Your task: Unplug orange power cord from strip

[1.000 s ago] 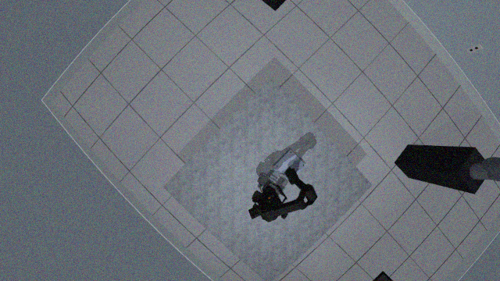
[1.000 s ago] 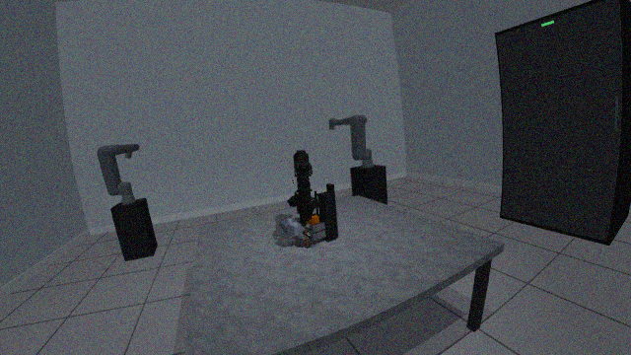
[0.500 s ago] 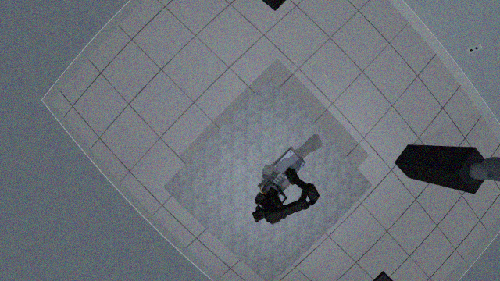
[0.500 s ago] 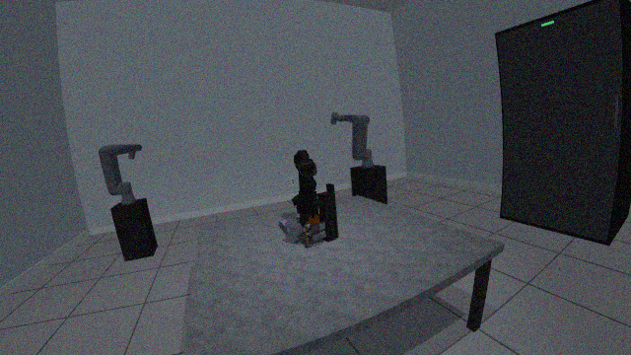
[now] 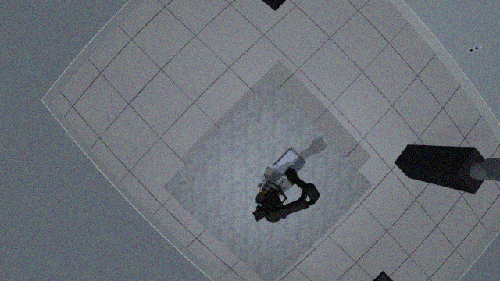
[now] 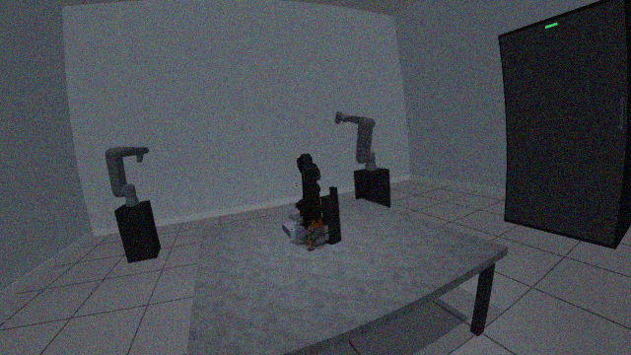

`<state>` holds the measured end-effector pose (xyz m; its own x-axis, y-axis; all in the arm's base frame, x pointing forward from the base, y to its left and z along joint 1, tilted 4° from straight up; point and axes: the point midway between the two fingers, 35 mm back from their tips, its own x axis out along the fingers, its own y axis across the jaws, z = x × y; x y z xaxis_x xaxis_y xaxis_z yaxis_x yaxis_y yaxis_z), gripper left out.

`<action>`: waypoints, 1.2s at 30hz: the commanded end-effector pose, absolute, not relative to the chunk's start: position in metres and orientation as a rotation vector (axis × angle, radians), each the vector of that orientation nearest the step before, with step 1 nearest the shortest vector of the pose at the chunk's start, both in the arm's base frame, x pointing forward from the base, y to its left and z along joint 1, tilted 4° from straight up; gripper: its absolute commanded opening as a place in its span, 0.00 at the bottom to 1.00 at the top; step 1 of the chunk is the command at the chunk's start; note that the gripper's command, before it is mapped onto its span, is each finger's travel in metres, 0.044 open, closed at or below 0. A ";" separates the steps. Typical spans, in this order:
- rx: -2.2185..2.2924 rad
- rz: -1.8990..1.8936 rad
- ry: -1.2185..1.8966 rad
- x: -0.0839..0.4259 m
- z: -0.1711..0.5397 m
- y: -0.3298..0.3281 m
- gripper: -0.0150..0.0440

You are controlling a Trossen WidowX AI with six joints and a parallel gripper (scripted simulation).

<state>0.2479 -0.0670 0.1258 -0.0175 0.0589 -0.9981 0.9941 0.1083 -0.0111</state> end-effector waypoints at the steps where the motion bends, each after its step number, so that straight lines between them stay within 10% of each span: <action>1: 1.165 -1.110 1.313 0.248 0.126 -0.067 0.48; 12: 1.165 -1.110 1.313 0.248 0.126 -0.067 0.26; 36: 1.165 -1.112 1.310 0.254 0.125 -0.100 0.25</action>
<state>0.2508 -0.0701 0.1241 -0.0261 0.1315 -0.9910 0.9906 0.1367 -0.0080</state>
